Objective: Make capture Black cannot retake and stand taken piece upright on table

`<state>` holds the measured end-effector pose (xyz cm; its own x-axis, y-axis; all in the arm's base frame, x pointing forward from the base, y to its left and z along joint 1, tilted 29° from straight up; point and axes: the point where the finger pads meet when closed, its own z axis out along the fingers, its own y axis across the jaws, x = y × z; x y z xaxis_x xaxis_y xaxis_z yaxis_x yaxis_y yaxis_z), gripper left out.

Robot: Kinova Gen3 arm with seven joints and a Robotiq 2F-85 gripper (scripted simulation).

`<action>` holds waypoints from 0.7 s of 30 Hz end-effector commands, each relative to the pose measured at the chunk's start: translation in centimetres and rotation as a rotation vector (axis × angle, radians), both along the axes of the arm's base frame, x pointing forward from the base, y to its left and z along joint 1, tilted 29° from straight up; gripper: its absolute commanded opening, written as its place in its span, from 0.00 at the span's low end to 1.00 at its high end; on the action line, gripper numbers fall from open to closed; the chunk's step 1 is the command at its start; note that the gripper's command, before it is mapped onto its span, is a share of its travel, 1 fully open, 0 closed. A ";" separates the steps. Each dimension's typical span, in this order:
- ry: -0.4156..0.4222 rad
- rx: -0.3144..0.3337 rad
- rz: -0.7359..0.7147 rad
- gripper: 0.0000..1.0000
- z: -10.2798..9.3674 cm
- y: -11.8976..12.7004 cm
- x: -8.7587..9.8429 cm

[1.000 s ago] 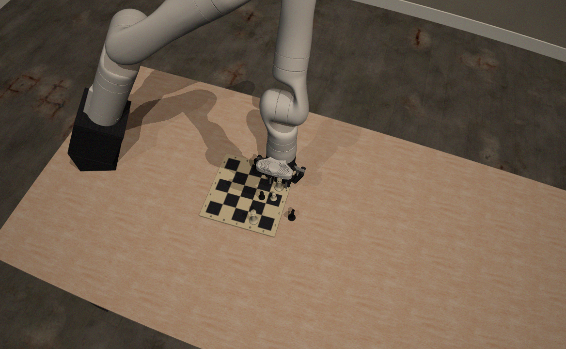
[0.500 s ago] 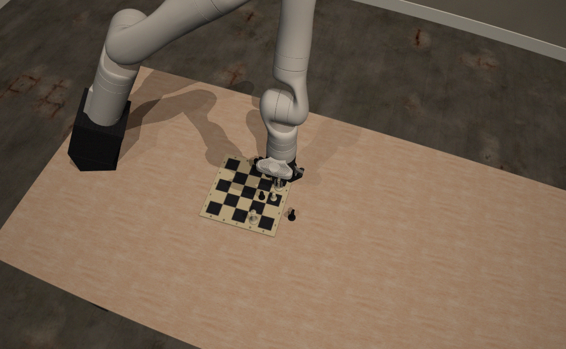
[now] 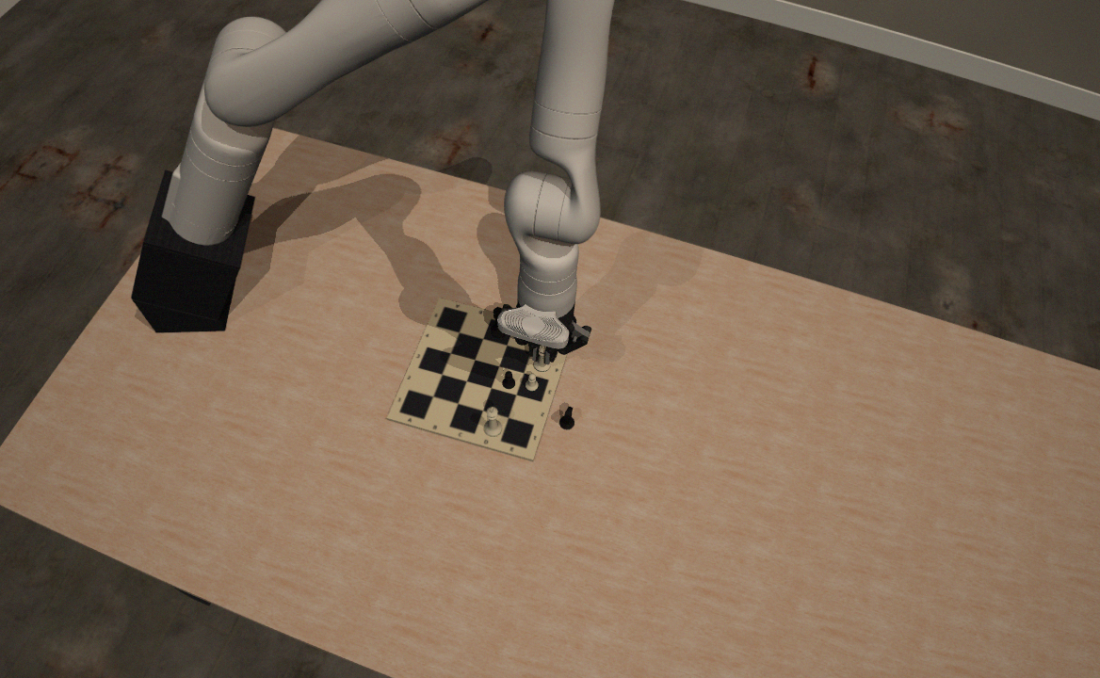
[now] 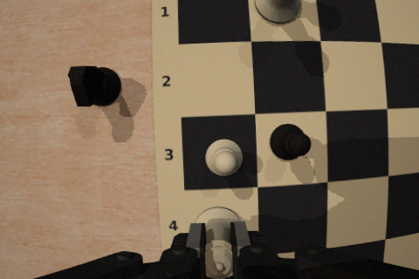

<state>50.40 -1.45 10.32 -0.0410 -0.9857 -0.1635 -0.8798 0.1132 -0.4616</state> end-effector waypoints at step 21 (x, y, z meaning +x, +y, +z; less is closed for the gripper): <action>-0.001 0.000 0.000 0.00 0.6 -0.1 -0.3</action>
<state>50.09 -1.57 10.53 -0.0420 -0.9859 -0.1619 -0.8820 0.1127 -0.4576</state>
